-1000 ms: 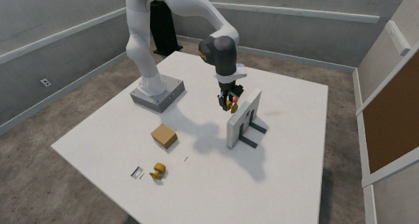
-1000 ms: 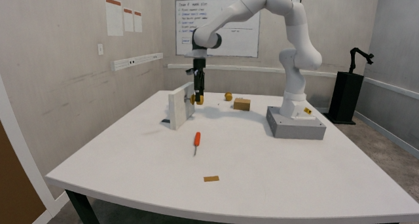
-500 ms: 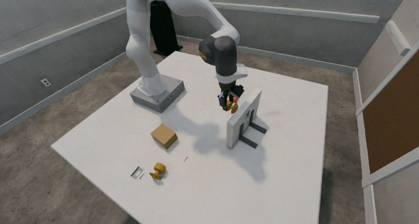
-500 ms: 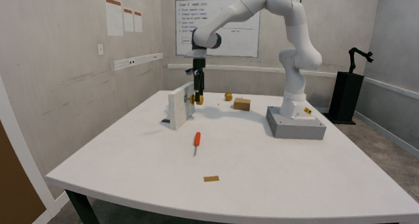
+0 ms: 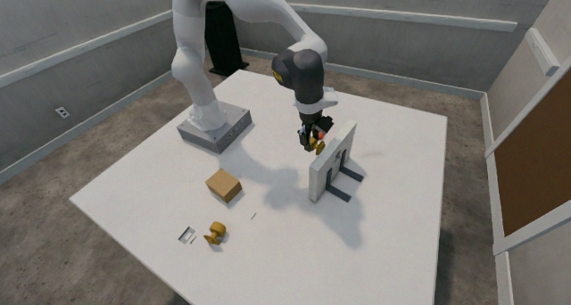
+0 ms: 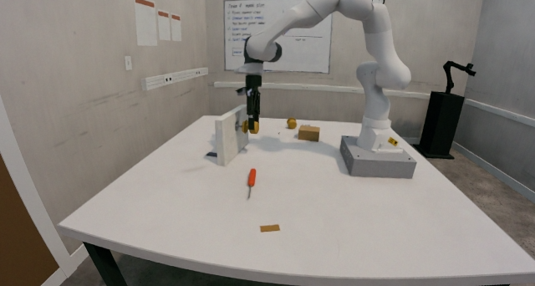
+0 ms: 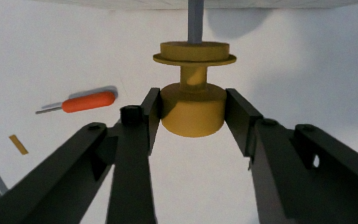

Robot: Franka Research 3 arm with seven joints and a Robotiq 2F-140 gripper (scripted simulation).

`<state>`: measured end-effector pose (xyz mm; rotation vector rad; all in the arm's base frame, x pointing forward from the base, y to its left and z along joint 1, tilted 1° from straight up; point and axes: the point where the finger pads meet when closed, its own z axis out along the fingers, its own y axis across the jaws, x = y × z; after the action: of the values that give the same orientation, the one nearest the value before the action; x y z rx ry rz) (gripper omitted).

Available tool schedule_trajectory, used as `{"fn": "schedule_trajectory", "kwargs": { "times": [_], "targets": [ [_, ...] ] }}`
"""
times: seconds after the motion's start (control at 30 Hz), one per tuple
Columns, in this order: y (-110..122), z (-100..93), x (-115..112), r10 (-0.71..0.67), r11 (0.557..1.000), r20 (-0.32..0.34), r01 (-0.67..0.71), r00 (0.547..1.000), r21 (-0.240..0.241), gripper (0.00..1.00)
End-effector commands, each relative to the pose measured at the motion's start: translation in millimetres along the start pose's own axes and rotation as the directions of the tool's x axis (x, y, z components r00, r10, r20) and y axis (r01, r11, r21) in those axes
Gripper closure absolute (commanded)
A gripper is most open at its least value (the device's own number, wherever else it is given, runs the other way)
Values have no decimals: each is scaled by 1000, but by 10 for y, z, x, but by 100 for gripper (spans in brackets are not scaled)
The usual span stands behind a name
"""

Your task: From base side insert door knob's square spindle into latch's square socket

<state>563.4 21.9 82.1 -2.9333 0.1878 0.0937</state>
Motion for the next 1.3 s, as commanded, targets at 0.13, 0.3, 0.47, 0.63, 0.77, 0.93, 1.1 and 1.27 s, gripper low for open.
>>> {"fn": "schedule_trajectory", "kwargs": {
  "times": [0.13,0.3,0.47,0.63,0.77,0.93,1.1,1.27],
  "targets": [
    [-17,-21,22,-5,1000,-4,5,1000,4,58],
    [-17,-22,35,-5,1000,-4,5,1000,4,58],
    [-17,-24,63,-5,1000,-4,5,1000,4,58],
    [-17,-25,69,-5,1000,-4,5,1000,4,58],
    [-17,-25,69,-5,1000,-4,5,1000,4,58],
    [-17,-25,69,-5,1000,-4,5,1000,4,58],
    [-17,-25,80,-5,1000,-4,5,1000,4,58],
    [-17,-28,109,-4,1000,-4,4,1000,4,58]
  ]
}}
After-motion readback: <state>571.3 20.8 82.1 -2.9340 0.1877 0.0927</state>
